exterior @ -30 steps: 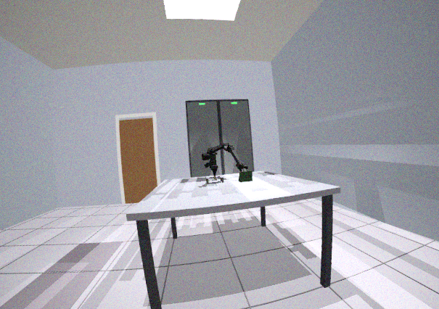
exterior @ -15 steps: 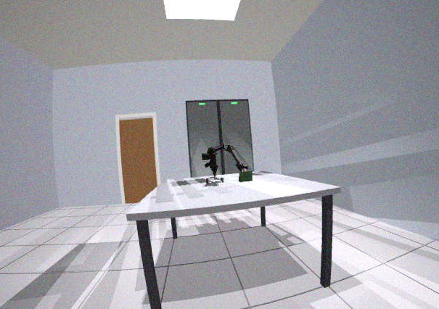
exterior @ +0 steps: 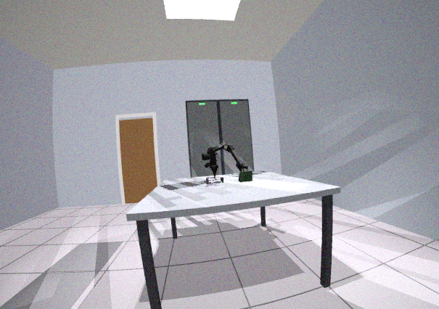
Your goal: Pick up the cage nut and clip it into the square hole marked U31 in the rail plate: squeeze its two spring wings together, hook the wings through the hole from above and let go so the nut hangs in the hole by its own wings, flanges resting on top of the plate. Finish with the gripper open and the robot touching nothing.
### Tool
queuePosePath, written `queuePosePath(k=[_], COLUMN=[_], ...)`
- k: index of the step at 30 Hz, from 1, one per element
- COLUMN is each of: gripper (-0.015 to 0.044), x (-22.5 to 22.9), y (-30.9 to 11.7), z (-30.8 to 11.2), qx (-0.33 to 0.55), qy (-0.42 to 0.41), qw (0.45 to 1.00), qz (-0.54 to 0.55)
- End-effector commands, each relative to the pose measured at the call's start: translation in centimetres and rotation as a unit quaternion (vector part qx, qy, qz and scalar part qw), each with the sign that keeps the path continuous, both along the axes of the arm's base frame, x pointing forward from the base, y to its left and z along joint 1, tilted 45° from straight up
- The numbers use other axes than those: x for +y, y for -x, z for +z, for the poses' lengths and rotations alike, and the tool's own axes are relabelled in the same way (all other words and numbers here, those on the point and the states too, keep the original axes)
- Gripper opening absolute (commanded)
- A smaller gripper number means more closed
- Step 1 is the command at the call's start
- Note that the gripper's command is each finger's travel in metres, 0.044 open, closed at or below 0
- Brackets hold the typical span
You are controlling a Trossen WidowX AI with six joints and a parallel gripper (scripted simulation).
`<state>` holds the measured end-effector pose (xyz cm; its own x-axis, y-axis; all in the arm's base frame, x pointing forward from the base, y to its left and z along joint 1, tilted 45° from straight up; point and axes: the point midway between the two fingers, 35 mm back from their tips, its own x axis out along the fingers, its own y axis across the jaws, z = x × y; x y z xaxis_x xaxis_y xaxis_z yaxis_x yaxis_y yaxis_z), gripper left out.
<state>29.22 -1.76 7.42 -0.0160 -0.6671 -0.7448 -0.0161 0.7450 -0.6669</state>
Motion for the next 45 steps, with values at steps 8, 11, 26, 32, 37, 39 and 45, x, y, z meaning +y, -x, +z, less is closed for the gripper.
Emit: queuePosePath(k=[8,11,26,32,37,39,45], gripper=[0.0023,0.0023,0.0023,0.0023,0.0023,0.0023,0.0023], x=[-0.10,-0.11,-0.29,-0.35,-0.39,-0.40,-0.49], y=[-0.04,-0.04,-0.05,-0.05,-0.05,-0.05,-0.05], z=[0.04,0.04,0.10,0.11,0.10,0.11,0.14], qx=[-0.002,-0.002,-0.002,-0.002,-0.002,-0.002,-0.001], qy=[0.002,0.001,-0.019,-0.025,-0.029,-0.030,-0.041], qw=[1.000,1.000,1.000,1.000,1.000,1.000,0.999], qz=[0.000,0.000,-0.001,-0.001,-0.001,-0.001,-0.001])
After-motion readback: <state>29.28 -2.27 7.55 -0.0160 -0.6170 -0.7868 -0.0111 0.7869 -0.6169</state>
